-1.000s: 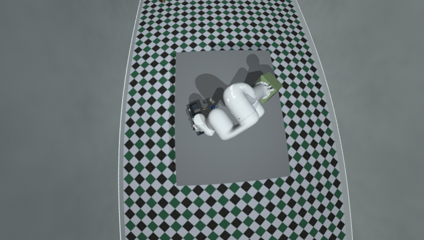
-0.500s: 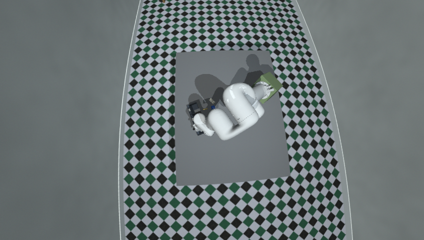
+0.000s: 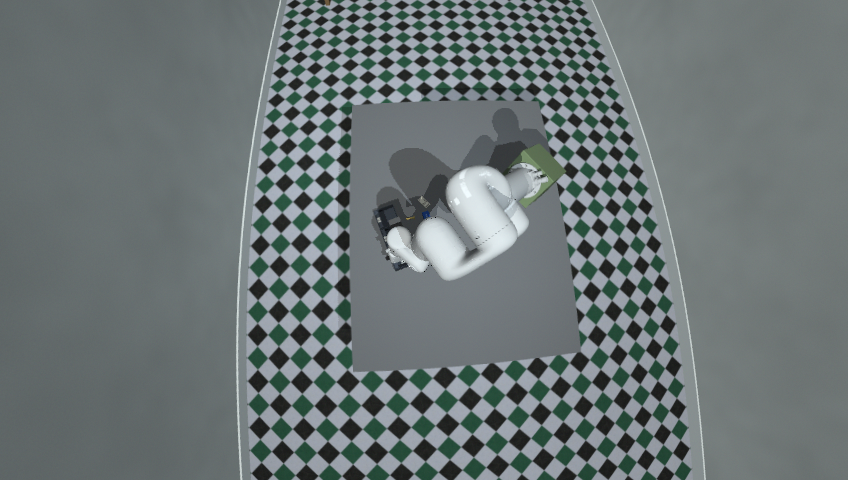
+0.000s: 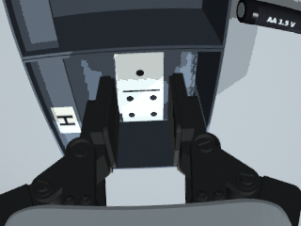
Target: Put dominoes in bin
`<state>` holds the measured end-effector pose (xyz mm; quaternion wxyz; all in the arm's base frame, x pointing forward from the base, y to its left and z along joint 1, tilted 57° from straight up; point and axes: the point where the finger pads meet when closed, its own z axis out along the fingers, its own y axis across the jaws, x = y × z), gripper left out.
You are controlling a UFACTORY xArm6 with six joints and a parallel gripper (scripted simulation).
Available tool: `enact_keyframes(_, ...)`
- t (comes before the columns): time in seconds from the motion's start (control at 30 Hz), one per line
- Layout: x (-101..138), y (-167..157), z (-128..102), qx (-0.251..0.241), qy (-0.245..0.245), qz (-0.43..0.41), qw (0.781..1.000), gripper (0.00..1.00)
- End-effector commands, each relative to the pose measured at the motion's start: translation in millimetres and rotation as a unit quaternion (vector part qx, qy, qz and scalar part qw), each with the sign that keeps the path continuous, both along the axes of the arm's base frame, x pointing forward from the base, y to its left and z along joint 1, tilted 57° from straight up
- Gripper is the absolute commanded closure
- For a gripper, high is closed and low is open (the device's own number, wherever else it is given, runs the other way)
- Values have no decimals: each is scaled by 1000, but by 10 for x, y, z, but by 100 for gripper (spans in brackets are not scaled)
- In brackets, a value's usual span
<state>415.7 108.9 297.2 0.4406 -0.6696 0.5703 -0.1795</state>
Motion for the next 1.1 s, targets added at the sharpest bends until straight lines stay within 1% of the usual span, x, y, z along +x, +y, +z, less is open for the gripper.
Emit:
enact_keyframes(0.0,-25,-16,31,0,-1,0,1000,69)
enact_keyframes(0.7,-214,-114,171,0,-1,0,1000,69)
enact_keyframes(0.8,-325,-171,253,0,-1,0,1000,69)
enact_keyframes(1.07,-327,-173,251,0,-1,0,1000,69)
